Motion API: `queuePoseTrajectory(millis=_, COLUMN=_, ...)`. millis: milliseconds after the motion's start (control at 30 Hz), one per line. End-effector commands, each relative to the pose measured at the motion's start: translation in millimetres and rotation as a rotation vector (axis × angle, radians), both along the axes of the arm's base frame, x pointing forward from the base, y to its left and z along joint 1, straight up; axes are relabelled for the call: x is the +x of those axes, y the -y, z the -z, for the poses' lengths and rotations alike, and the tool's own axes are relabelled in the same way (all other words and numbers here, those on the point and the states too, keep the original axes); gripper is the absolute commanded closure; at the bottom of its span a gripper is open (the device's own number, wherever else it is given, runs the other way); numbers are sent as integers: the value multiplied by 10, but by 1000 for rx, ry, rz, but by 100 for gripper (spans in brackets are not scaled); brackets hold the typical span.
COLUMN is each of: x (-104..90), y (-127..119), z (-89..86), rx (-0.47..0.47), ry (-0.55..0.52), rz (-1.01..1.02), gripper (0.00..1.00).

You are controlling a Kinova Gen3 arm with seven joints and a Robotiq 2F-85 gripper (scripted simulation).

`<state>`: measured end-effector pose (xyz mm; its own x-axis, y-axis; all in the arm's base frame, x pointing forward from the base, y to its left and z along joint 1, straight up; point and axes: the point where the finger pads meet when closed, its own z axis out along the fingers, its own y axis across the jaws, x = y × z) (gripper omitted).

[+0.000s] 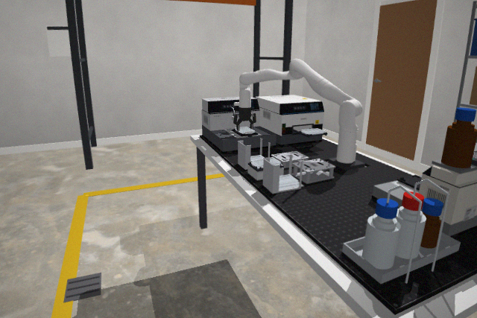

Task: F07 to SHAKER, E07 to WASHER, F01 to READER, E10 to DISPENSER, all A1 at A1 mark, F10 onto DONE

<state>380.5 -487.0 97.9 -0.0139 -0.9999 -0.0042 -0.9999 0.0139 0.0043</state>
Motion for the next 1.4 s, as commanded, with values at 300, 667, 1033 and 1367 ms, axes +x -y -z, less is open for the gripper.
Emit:
queuePoseTrajectory(millis=300, x=3, y=4, z=-33, rx=-2, ry=1, rz=0, gripper=6)
queuePoseTrajectory(millis=667, x=3, y=4, z=-63, rx=-2, ry=1, rz=0, gripper=6)
queuePoseTrajectory(millis=1033, x=4, y=4, z=-93, rx=-2, ry=1, rz=0, gripper=6)
queuePoseTrajectory(millis=1367, x=4, y=4, z=-126, rx=-2, ry=1, rz=0, gripper=6)
